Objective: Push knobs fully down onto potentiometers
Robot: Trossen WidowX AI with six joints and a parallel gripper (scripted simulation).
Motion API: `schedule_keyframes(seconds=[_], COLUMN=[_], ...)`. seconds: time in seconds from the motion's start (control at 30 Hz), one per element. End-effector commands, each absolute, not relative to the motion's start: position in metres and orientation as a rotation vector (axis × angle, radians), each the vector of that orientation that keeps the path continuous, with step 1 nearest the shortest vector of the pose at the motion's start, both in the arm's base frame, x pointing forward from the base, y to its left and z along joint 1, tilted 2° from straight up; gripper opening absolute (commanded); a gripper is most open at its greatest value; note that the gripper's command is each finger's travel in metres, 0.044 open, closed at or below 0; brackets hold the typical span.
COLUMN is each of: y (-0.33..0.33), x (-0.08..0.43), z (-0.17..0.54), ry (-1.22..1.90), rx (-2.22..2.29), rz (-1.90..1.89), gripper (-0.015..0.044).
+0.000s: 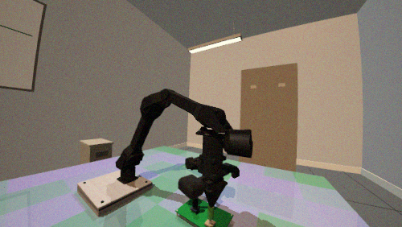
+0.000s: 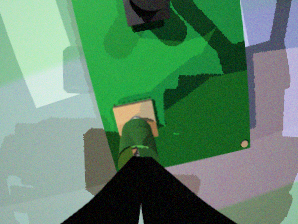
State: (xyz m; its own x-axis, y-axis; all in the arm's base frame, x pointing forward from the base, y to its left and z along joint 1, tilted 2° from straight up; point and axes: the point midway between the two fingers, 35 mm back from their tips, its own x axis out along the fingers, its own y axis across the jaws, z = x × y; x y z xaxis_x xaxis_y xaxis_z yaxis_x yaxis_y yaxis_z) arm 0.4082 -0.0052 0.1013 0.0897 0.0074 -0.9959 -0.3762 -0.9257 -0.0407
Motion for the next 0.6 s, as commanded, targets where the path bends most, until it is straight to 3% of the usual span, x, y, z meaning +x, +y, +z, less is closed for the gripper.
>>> schedule_keyframes(seconds=[0.0,0.57], y=[-0.0058,-0.0057], x=[0.4089,0.4092], z=[0.0907,0.0868], ry=[0.372,0.372], rx=[-2.079,-2.079], rz=[1.923,1.923], gripper=[0.0,0.0])
